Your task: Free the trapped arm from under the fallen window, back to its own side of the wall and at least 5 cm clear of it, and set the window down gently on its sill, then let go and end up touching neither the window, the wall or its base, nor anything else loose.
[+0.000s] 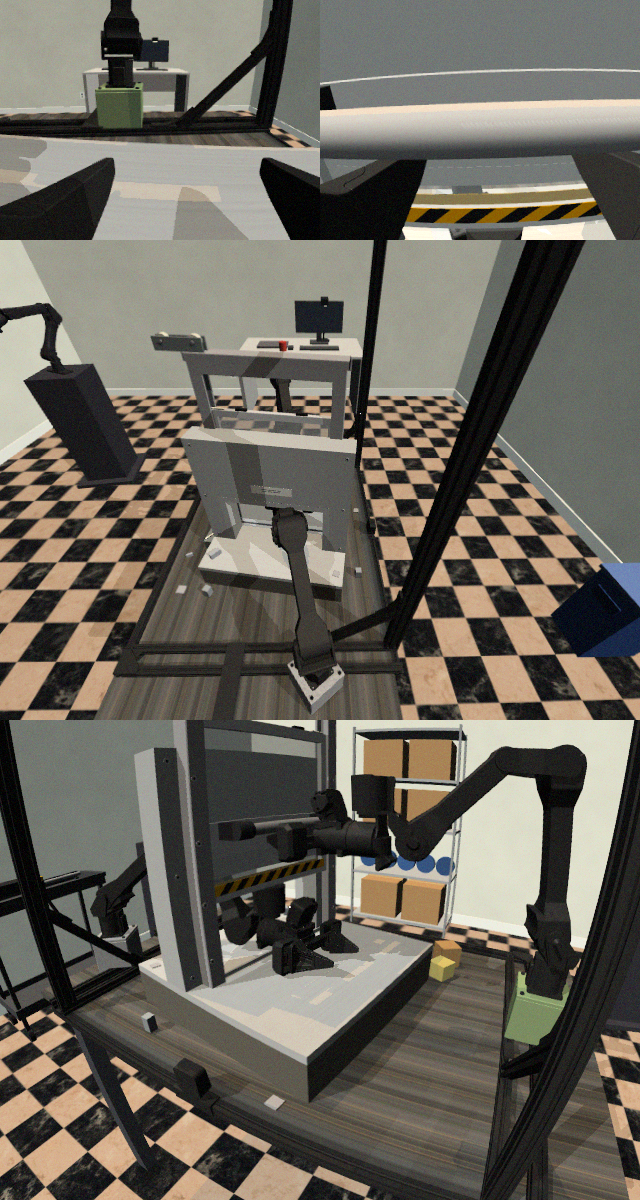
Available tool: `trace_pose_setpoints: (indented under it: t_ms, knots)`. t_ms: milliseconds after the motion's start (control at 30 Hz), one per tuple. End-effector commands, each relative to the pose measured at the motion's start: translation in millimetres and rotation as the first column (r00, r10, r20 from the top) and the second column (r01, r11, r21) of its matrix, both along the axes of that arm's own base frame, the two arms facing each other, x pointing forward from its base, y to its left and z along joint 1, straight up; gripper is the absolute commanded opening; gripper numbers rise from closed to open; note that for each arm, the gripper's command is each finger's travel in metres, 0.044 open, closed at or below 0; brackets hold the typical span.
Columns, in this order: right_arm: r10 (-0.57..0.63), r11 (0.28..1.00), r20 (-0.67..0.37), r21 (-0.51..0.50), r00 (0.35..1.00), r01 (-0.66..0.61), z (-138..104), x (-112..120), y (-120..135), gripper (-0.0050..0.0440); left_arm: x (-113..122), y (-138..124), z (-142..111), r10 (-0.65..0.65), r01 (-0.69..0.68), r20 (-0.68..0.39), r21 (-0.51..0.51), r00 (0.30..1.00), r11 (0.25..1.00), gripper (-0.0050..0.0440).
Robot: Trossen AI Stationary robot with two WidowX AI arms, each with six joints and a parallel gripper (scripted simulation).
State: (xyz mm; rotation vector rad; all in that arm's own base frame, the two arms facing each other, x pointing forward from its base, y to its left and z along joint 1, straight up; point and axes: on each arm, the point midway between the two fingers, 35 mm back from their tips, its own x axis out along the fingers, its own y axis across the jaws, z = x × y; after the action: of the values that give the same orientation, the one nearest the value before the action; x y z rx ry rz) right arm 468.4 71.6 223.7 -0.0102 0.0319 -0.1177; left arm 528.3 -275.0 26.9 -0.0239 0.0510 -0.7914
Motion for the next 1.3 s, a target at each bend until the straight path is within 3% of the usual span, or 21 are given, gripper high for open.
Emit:
trace_pose_setpoints:
  t_ms: [0, 1267]
  knots:
    - [0.004, 1.0, 0.032, 0.008, 0.999, -0.005, 21, 0, 1, 0.04, 0, 0, 1, 0.001, -0.001, -0.008, -0.01, 1.0, 1.0, 0.04]
    - [0.007, 1.0, 0.188, -0.01, 0.982, -0.005, 81, -3, 1, 0.04, 0, 0, 1, 0.001, -0.001, -0.008, -0.01, 1.0, 1.0, 0.04]
